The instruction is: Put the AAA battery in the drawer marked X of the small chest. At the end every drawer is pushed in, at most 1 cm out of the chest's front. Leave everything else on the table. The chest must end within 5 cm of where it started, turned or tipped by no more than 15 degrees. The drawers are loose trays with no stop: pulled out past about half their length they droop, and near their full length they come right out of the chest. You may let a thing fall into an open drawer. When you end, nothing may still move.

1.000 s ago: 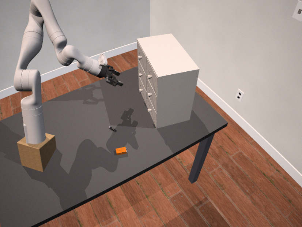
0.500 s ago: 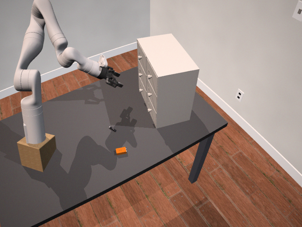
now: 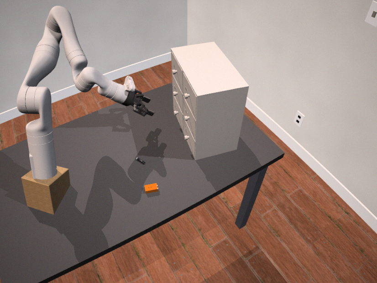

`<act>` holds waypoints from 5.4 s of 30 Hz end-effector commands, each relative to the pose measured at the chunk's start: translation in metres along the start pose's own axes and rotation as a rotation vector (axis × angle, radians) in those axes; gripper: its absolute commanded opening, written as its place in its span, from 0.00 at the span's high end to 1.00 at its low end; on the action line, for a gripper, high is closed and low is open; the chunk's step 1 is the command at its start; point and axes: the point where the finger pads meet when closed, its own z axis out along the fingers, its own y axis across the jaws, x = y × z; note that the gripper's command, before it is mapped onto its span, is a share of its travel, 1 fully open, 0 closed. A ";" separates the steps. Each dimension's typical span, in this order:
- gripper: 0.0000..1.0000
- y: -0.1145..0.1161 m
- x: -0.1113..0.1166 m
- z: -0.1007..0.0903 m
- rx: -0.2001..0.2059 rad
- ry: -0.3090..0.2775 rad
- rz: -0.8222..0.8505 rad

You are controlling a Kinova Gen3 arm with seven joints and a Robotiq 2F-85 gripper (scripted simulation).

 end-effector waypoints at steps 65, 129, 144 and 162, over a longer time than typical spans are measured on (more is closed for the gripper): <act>0.00 0.003 0.000 0.001 -0.006 0.001 -0.002; 0.00 0.001 0.039 -0.054 -0.001 -0.182 0.004; 0.00 0.001 0.045 -0.084 0.001 -0.360 0.000; 0.00 0.004 0.052 -0.123 0.005 -0.622 -0.003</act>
